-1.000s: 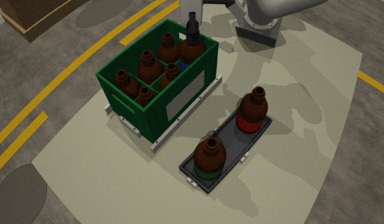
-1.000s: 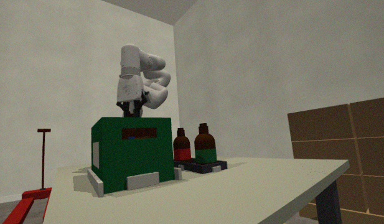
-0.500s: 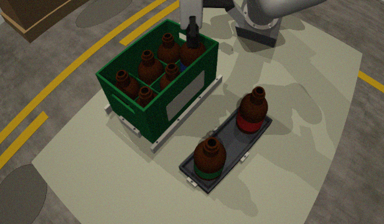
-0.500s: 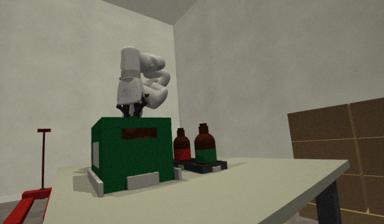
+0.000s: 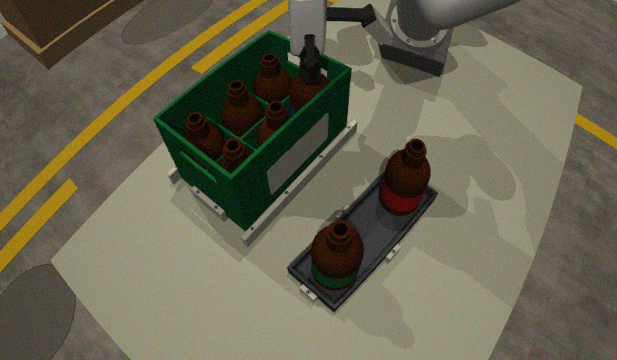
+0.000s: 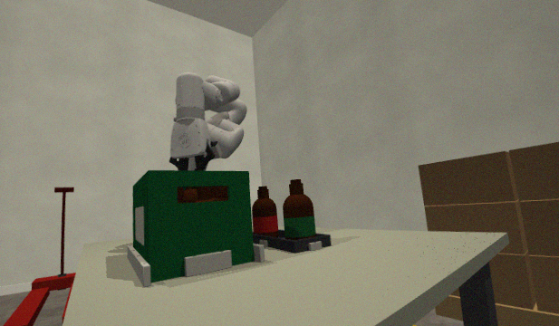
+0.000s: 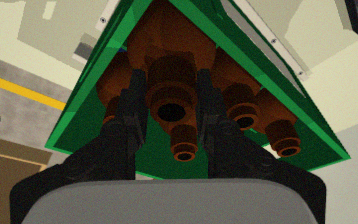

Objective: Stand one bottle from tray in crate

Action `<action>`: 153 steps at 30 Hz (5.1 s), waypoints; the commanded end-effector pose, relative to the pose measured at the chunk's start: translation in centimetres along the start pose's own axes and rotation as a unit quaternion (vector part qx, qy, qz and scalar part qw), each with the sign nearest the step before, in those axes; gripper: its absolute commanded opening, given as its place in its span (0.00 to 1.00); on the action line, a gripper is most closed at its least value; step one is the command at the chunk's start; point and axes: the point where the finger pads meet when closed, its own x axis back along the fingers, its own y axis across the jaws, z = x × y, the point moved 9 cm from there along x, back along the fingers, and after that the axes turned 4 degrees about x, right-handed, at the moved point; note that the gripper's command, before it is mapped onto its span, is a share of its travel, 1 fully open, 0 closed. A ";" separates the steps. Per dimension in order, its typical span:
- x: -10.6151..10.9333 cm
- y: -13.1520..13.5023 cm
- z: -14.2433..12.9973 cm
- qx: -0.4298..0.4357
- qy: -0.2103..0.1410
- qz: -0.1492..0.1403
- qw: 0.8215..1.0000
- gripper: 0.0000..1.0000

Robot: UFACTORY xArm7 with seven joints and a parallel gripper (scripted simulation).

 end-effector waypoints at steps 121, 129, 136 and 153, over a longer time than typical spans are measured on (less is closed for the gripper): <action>-3.1 0.1 -0.1 0.000 -0.001 -0.001 1.000 0.00; -3.1 0.1 -0.1 0.000 -0.001 -0.001 1.000 0.65; -3.1 0.1 -0.1 0.000 -0.001 -0.001 1.000 0.65; -3.1 0.1 -0.1 0.000 -0.001 -0.001 1.000 0.65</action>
